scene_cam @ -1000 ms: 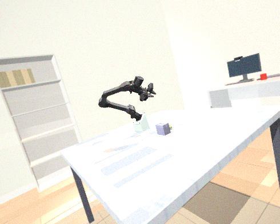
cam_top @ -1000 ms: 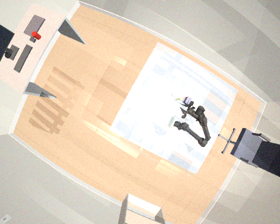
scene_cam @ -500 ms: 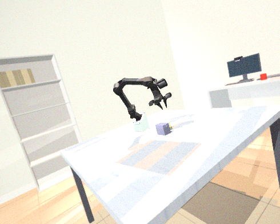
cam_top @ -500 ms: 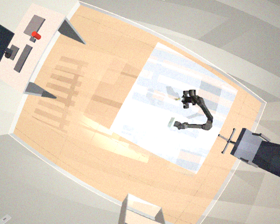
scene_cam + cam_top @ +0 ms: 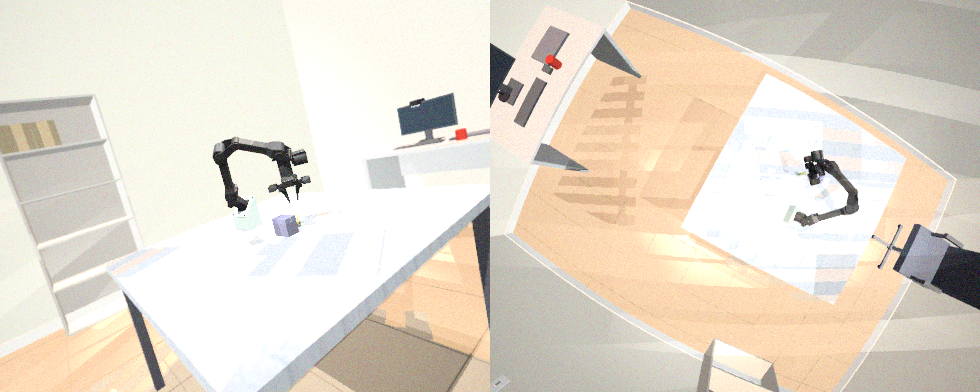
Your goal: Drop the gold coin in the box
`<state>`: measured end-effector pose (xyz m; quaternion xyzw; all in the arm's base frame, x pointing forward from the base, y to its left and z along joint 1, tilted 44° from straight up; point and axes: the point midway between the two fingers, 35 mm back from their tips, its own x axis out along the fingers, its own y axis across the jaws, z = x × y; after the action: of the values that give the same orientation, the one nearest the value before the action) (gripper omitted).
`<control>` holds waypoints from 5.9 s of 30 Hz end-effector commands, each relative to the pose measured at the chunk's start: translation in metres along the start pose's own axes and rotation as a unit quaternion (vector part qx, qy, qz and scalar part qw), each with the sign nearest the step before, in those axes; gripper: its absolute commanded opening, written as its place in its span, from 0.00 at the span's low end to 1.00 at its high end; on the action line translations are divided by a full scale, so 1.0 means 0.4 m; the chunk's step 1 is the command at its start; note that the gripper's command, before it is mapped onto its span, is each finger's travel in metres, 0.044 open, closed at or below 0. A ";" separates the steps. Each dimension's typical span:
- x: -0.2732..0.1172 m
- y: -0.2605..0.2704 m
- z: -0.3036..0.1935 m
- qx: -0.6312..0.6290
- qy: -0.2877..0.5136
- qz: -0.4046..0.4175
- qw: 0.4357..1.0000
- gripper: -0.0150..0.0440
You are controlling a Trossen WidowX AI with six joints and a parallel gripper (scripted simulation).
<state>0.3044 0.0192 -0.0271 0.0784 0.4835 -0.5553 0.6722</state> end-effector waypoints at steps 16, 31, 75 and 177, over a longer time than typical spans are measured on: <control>0.122 -0.010 -0.005 -0.005 0.000 -0.011 1.000 0.53; 0.182 -0.009 -0.005 -0.005 0.000 -0.011 1.000 0.53; 0.170 -0.003 -0.005 -0.006 0.000 -0.010 1.000 0.25; -0.004 -0.122 0.239 -0.389 0.003 -0.011 0.921 0.25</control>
<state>0.3175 -0.0542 0.0363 -0.1916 0.6676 -0.3311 0.6387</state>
